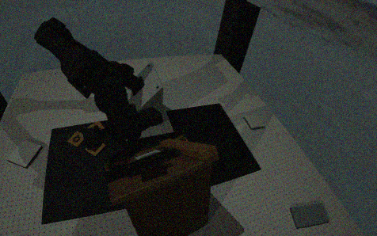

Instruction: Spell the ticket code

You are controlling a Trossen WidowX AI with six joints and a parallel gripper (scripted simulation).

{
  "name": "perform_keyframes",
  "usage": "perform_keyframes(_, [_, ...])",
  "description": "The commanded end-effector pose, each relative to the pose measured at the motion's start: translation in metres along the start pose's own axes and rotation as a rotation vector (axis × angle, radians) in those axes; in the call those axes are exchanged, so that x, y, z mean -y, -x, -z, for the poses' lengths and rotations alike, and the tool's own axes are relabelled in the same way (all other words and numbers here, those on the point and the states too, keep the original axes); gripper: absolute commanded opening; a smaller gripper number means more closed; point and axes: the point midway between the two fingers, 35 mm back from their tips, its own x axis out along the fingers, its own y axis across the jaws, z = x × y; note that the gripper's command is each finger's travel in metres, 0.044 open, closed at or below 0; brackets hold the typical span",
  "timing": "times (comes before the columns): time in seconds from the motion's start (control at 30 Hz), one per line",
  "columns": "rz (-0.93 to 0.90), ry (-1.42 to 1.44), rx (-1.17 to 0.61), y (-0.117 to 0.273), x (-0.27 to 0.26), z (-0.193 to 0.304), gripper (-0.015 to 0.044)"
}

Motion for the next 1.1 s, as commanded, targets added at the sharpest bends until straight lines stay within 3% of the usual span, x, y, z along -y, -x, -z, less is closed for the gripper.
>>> perform_keyframes(0.0, [0.014,-0.011,-0.133,-0.001,0.010,-0.005,0.0000])
perform_keyframes(0.2, [0.051,-0.012,-0.320,0.001,0.024,-0.008,0.0000])
perform_keyframes(1.07, [0.052,-0.012,-0.325,-0.008,0.023,-0.012,0.0000])
